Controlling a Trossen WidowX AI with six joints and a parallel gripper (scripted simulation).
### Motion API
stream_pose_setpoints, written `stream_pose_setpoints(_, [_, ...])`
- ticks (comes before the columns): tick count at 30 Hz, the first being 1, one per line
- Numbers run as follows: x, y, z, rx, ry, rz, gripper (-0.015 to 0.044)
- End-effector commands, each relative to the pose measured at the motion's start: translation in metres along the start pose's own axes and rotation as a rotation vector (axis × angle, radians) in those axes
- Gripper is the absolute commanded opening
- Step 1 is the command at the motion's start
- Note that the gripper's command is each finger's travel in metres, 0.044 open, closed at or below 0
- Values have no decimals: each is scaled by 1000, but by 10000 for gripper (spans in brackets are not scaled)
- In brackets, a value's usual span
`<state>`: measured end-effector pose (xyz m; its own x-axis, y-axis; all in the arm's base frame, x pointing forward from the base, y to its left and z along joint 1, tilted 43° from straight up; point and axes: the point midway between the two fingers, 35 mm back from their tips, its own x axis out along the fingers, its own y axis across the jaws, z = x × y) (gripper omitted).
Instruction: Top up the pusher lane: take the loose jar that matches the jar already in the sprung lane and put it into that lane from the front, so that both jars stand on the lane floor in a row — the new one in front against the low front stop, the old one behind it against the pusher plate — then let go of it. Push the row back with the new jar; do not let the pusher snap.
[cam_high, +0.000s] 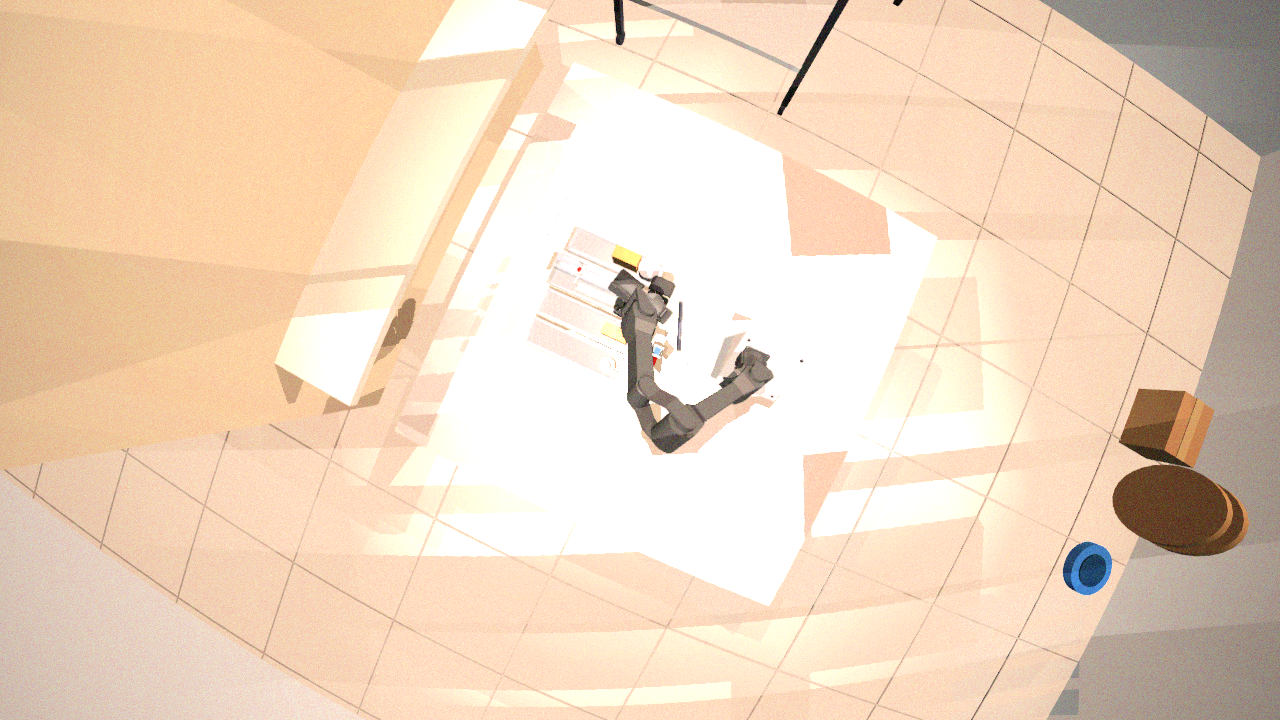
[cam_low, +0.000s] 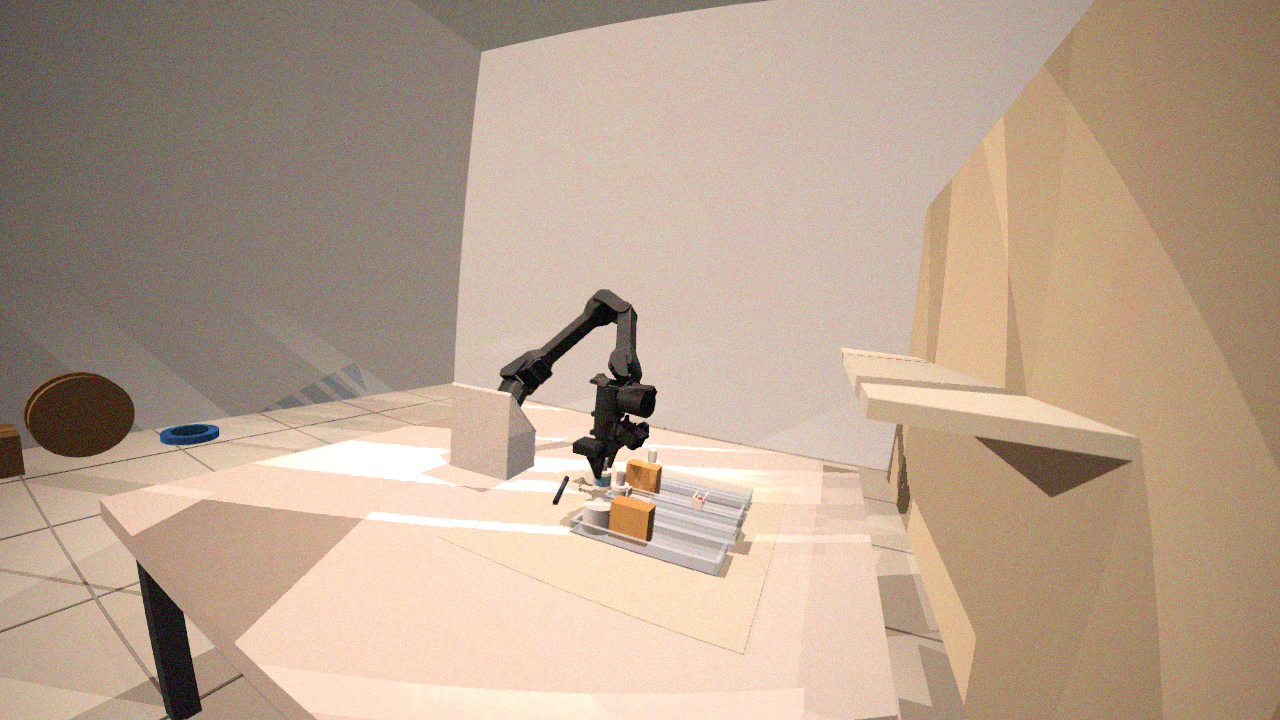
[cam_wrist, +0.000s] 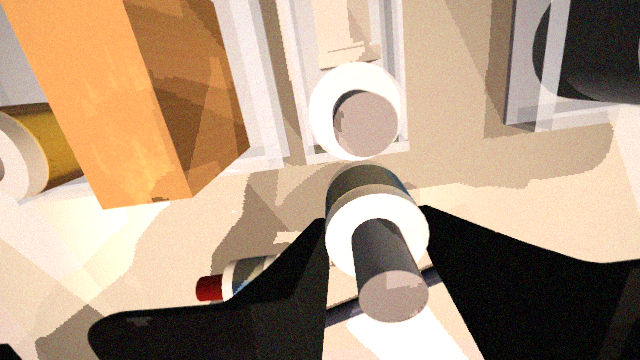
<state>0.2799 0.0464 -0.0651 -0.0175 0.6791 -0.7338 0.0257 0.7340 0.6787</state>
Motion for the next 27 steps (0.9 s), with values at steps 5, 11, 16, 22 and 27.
stream_pose_setpoints(5, [0,0,5,3,-4,3,0])
stream_pose_setpoints(11, [0,0,8,3,-5,3,0])
stream_pose_setpoints(16, [0,0,10,2,-5,3,0])
stream_pose_setpoints(22, [0,0,13,2,-5,3,0])
stream_pose_setpoints(27, [0,0,16,2,-5,3,0])
